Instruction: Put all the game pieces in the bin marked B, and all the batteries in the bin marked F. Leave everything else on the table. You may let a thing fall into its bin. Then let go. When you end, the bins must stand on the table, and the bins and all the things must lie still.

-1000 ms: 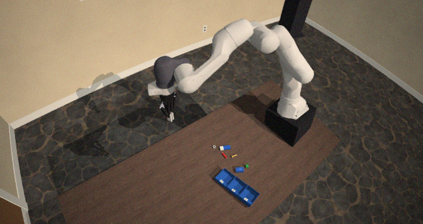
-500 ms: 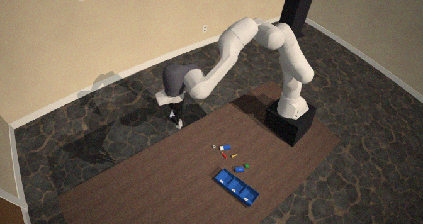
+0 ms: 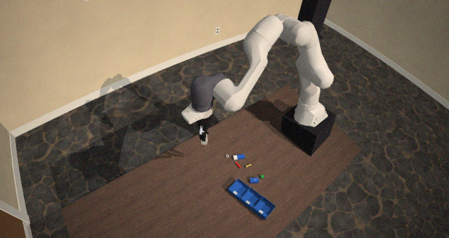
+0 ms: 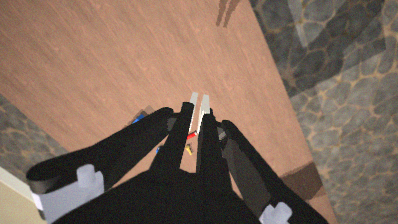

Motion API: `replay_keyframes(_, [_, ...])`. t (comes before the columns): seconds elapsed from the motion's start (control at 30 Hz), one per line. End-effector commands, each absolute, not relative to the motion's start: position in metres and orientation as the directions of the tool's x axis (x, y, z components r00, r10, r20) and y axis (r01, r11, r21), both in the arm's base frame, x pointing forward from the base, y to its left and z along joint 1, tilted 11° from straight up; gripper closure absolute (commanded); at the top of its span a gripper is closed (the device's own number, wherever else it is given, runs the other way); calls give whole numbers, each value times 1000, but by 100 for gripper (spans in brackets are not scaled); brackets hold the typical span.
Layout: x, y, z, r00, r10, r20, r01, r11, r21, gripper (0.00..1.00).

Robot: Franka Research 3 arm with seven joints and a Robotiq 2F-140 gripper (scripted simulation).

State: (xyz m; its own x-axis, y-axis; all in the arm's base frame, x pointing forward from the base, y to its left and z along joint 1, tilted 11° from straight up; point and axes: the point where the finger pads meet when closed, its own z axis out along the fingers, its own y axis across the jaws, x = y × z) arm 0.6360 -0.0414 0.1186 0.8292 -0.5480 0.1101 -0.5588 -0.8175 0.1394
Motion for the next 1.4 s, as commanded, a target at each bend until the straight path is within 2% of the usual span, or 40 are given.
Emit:
replay_keyframes(0.0, [632,-28,118,892,-438,113,-451,-882,140,95])
replay_keyframes(0.07, [626,-22,117,892,-438,113,-451,-882,140,95])
replay_keyframes(0.13, [616,-10,114,930,-354,101,-366,-918,150,95])
replay_keyframes(0.27, [602,6,111,930,-354,101,-366,-918,150,95])
replay_keyframes(0.5, [566,37,102,981,-176,76,-186,-968,168,95])
replay_keyframes(0.6, [560,42,100,981,-176,76,-186,-968,168,95])
replay_keyframes(0.67, [547,52,97,995,-83,62,-93,-980,176,95])
replay_keyframes(0.77, [530,64,93,995,-83,62,-93,-980,176,95])
replay_keyframes(0.83, [516,72,89,999,5,48,-4,-983,184,95])
replay_keyframes(0.93, [503,79,86,999,10,48,1,-983,184,95])
replay_keyframes(1.1, [468,95,77,988,152,25,144,-970,195,95])
replay_keyframes(1.37, [447,102,72,981,195,17,188,-962,198,95])
